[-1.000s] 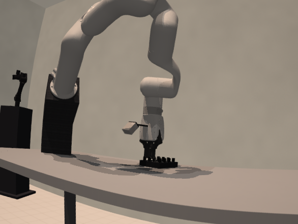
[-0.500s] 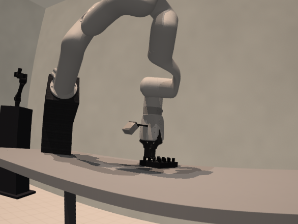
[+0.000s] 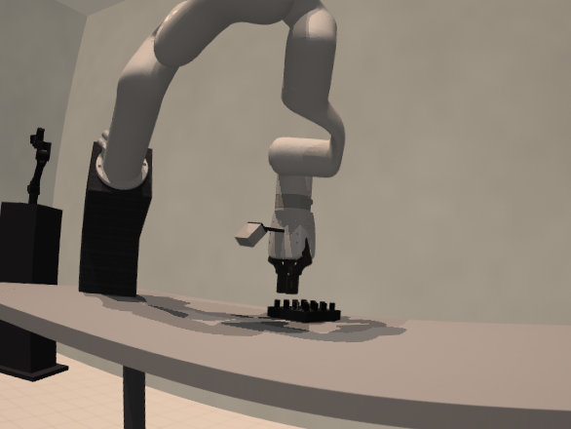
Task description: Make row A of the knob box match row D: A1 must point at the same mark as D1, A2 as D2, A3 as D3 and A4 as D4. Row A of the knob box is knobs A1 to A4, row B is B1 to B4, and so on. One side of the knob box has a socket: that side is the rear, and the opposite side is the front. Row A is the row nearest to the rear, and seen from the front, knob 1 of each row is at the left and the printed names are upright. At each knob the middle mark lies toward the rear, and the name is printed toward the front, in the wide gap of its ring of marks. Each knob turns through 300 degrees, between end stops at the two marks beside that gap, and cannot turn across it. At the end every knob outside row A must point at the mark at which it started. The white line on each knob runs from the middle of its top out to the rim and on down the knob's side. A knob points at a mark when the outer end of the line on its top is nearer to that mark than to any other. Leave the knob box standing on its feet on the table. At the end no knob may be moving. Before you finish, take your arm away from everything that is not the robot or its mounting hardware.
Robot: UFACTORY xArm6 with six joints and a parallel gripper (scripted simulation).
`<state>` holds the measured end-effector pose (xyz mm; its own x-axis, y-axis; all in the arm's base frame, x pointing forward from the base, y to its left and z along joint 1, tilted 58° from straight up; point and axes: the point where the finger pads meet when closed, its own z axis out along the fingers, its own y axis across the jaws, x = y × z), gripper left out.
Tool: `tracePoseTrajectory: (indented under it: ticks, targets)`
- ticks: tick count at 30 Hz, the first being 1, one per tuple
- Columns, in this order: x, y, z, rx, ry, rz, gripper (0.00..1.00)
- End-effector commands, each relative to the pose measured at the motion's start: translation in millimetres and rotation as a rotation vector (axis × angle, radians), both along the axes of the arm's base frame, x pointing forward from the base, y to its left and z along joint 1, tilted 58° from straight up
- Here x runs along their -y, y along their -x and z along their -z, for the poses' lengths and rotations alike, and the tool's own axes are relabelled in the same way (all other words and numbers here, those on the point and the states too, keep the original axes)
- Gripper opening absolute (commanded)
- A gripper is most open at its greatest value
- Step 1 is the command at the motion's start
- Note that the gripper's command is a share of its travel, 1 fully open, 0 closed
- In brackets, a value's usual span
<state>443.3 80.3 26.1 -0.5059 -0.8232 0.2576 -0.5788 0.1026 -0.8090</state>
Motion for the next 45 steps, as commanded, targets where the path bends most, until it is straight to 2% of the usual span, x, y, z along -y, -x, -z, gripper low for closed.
tracePoseTrajectory:
  ticks: [1,26,32,45]
  targets:
    - [-6.0,6.1,-5.4,0.0,-0.001,-0.001,0.19]
    - [-9.0,9.6,-8.3,-0.014,0.016,-0.015,0.19]
    - [-9.3,9.9,-8.5,-0.051,0.058,-0.049,0.19]
    - [-10.6,11.4,-9.9,-0.26,0.299,-0.248,0.19]
